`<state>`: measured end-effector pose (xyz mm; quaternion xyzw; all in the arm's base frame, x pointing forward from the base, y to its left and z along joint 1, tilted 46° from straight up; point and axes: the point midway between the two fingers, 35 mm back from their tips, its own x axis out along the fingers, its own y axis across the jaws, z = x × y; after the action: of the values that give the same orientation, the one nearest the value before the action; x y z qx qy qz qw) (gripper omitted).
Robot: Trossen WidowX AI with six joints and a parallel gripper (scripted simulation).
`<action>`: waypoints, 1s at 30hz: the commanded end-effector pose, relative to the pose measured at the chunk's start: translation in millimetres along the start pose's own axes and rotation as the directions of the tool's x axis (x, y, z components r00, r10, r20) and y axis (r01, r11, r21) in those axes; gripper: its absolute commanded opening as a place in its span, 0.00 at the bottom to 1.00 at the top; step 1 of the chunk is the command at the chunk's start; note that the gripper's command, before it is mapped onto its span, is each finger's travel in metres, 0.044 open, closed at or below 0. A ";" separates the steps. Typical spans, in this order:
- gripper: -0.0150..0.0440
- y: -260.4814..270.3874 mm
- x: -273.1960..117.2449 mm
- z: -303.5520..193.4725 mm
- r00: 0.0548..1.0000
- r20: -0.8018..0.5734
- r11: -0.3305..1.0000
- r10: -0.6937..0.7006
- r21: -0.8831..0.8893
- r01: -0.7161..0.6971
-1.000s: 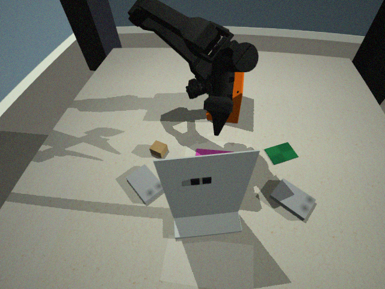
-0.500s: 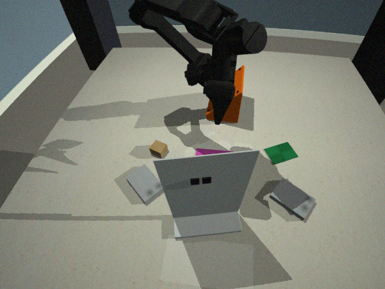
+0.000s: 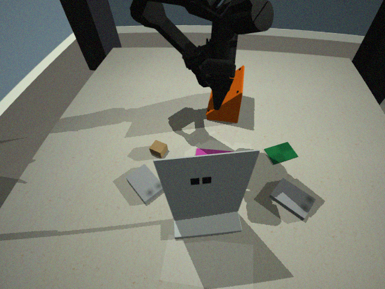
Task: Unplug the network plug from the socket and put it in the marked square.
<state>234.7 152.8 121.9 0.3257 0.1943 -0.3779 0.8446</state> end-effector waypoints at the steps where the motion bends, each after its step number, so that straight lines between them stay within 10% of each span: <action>1: 0.52 3.9 -5.9 -0.8 1.000 -0.002 1.000 0.000 0.004 0.000; 12: 1.00 3.9 -5.9 -0.8 1.000 -0.002 1.000 0.000 0.004 0.000; 30: 1.00 3.9 -5.9 -0.8 1.000 -0.002 1.000 0.000 0.004 0.000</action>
<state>233.9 157.6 126.0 0.3256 0.1940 -0.3771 0.8451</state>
